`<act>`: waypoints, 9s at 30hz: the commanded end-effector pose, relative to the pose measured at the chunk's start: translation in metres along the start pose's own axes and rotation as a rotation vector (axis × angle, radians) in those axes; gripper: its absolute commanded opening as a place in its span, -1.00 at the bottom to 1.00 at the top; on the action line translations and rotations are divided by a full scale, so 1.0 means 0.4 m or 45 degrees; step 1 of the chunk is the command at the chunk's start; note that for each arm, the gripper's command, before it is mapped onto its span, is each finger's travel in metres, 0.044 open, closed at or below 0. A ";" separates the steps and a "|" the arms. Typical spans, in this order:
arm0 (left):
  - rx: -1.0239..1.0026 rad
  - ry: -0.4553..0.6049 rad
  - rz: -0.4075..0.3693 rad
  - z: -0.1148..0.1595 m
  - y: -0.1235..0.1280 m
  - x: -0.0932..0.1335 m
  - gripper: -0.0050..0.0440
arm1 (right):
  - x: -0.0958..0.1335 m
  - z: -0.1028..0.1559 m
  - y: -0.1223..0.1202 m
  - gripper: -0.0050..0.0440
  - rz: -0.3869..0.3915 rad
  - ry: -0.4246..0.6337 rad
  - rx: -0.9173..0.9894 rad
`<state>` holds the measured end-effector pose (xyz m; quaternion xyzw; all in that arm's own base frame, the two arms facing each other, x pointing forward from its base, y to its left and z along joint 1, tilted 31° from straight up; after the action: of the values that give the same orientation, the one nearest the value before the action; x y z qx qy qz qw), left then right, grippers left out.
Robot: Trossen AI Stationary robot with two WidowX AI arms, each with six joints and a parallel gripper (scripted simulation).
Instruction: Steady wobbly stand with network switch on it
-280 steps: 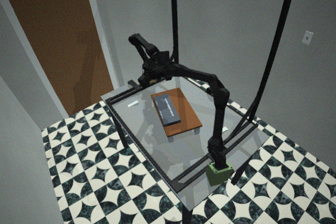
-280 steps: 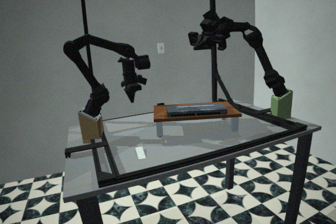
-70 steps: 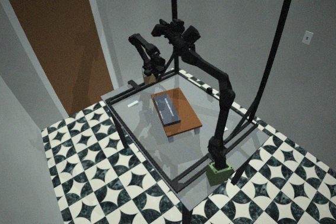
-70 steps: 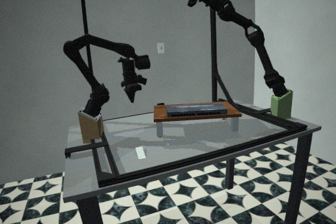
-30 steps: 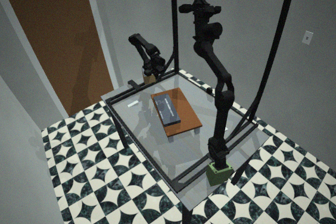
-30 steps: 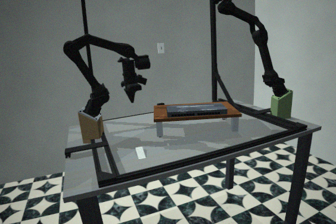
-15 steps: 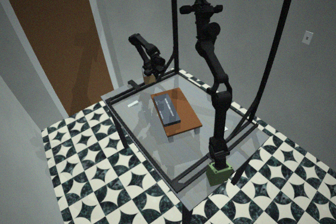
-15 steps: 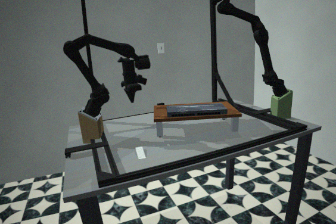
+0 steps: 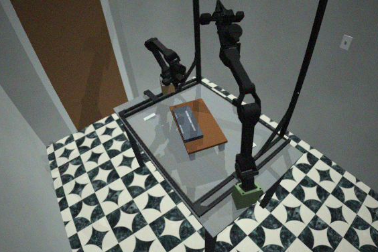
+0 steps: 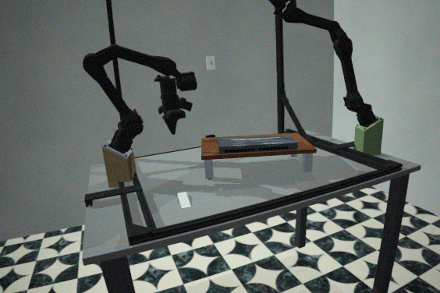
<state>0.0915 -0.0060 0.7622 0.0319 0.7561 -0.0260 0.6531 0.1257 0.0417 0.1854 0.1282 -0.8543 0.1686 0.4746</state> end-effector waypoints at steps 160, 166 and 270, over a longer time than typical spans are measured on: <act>0.068 3.129 -0.144 0.576 -0.006 1.212 -0.80 | 0.000 0.000 0.000 -0.80 0.000 0.000 0.000; 0.068 3.129 -0.144 0.576 -0.006 1.212 -0.80 | 0.000 0.000 0.000 -0.80 0.000 0.000 0.000; 0.068 3.129 -0.144 0.576 -0.006 1.212 -0.80 | 0.000 0.000 0.000 -0.80 0.000 0.000 0.000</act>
<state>0.2488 -0.0197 0.2495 0.0145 0.8690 -0.0201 -0.4942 0.1257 0.0417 0.1854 0.1282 -0.8543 0.1686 0.4747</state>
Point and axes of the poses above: on each arm, the point midway between the two fingers, 35 mm back from their tips, its own x axis back along the fingers, its own y axis across the jaws, z = x × y, the point moved 3 cm from there along x, back along the fingers
